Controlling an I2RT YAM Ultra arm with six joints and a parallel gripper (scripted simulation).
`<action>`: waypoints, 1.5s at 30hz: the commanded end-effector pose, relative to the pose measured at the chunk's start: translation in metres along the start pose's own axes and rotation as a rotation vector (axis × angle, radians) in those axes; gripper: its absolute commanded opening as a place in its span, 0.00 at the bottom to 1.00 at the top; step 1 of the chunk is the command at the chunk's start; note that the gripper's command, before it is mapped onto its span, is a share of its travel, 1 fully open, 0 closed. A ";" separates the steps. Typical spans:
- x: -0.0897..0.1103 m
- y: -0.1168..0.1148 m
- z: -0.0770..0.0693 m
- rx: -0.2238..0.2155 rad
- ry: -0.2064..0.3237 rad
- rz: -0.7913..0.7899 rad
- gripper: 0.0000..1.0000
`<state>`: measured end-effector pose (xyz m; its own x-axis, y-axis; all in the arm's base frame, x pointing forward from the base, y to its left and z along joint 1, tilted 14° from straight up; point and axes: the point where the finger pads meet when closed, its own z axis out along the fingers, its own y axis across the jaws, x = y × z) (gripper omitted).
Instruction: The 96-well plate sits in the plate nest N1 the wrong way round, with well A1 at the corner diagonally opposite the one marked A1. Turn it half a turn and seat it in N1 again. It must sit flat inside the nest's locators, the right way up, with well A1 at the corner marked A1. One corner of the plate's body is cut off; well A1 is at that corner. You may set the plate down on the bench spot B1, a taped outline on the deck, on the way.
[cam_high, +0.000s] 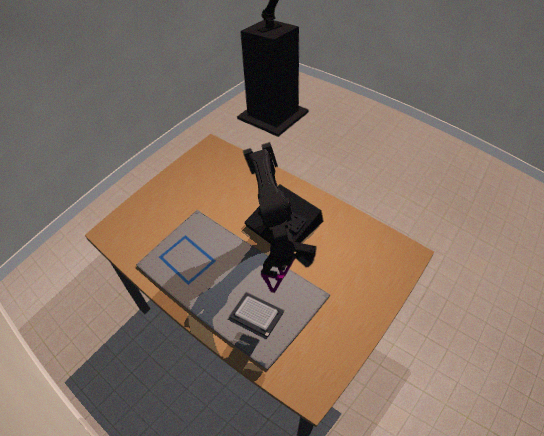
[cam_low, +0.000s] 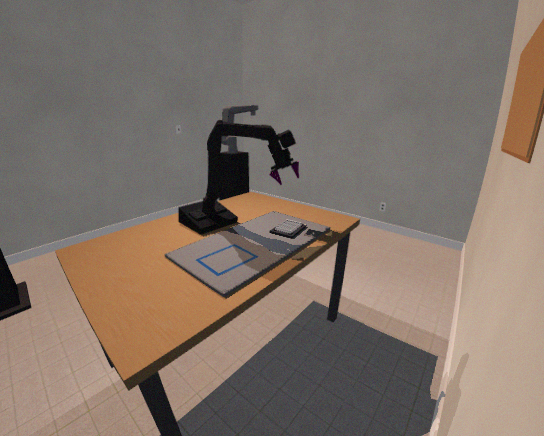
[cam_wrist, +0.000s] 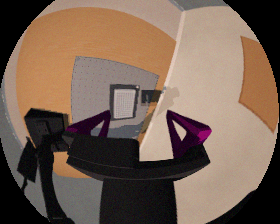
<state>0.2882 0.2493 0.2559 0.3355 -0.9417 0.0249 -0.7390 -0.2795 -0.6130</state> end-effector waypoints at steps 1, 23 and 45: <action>0.007 -0.002 0.004 -0.070 0.011 0.034 1.00; 0.057 0.009 0.084 -0.339 0.097 0.132 1.00; 0.080 0.009 0.113 -0.363 0.090 0.166 1.00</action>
<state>0.3686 0.1797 0.1417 0.1304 -0.9890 0.0700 -0.9628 -0.1432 -0.2292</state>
